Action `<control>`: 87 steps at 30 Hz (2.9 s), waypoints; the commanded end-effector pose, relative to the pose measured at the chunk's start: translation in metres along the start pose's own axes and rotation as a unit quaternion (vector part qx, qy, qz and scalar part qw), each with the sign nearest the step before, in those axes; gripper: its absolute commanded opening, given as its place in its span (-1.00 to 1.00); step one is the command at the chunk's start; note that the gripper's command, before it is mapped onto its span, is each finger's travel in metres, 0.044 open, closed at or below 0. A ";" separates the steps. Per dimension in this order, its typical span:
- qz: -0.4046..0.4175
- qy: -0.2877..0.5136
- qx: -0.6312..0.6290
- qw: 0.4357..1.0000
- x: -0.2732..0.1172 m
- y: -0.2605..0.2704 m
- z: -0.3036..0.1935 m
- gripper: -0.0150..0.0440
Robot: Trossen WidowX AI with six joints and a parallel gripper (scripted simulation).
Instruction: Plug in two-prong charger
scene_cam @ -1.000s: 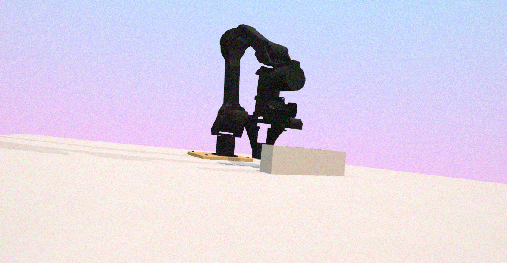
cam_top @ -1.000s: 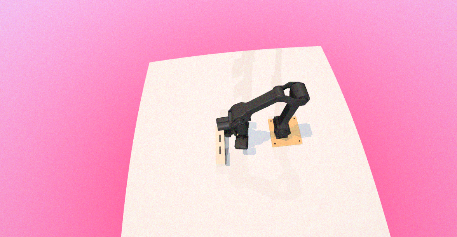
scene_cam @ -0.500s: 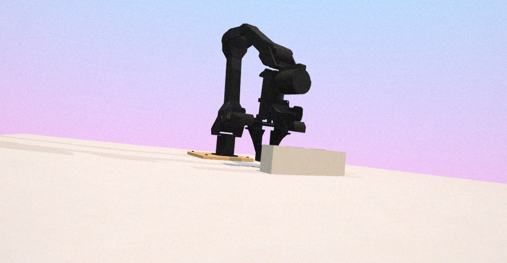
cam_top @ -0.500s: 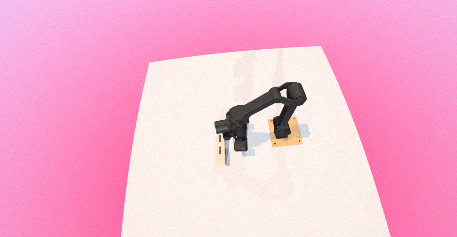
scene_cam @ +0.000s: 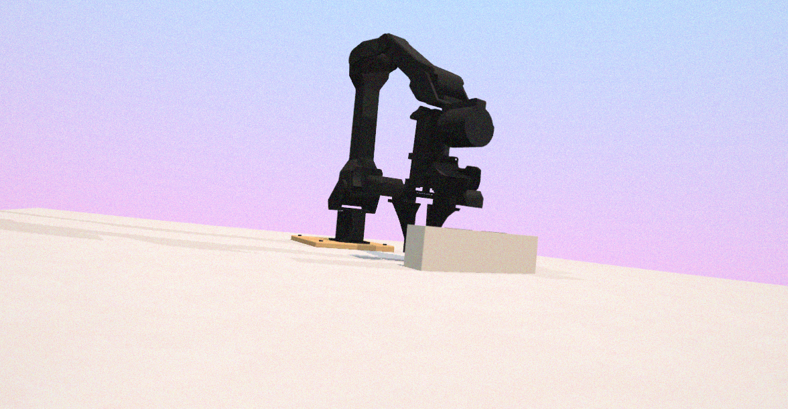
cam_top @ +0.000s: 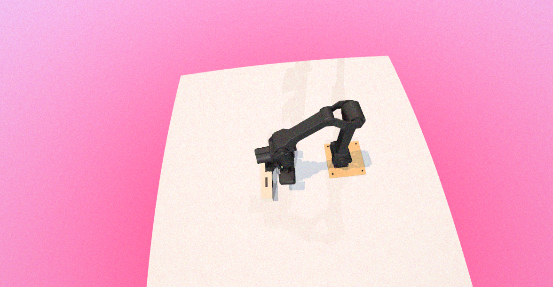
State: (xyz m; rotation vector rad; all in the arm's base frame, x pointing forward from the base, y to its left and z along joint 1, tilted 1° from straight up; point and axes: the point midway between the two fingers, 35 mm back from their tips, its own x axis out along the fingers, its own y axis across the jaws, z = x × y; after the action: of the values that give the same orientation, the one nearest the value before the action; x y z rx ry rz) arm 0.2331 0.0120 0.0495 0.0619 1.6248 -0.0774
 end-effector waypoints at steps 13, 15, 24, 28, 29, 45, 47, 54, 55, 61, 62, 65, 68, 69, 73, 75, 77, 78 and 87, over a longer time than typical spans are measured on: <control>-0.003 -0.005 -0.016 1.000 0.001 0.003 0.021 -0.49; -0.003 -0.005 -0.017 1.000 0.001 0.003 0.022 -0.49; -0.003 -0.005 -0.017 1.000 0.001 0.003 0.022 -0.49; -0.003 -0.005 -0.017 1.000 0.001 0.002 0.022 -0.49; -0.003 -0.005 -0.017 1.000 0.001 0.002 0.022 -0.49; -0.003 -0.005 -0.017 1.000 0.001 0.002 0.025 -0.49; -0.003 -0.005 -0.017 1.000 0.001 0.002 0.026 -0.49; -0.003 -0.005 -0.017 1.000 0.000 0.002 0.027 -0.49; -0.003 -0.005 -0.017 1.000 0.000 0.002 0.028 -0.49; -0.003 -0.005 -0.017 1.000 0.000 0.002 0.029 -0.49; -0.003 -0.005 -0.017 1.000 0.000 0.002 0.029 -0.49; -0.003 -0.005 -0.017 1.000 0.000 0.002 0.030 -0.49; -0.003 -0.005 -0.017 1.000 0.000 0.002 0.031 -0.49; -0.003 -0.005 -0.017 1.000 0.000 0.002 0.031 -0.49; -0.003 -0.005 -0.017 1.000 0.000 0.002 0.031 -0.49; -0.003 -0.005 -0.017 1.000 0.000 0.002 0.031 -0.49; -0.003 -0.005 -0.017 1.000 0.000 0.002 0.031 -0.49; -0.003 -0.005 -0.017 1.000 0.000 0.002 0.032 -0.49; -0.003 -0.005 -0.017 1.000 0.000 0.002 0.032 -0.49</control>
State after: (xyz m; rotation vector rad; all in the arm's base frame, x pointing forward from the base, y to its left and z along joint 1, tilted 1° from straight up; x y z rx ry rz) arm 0.2651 0.0123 0.0473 0.0365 1.6154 -0.0534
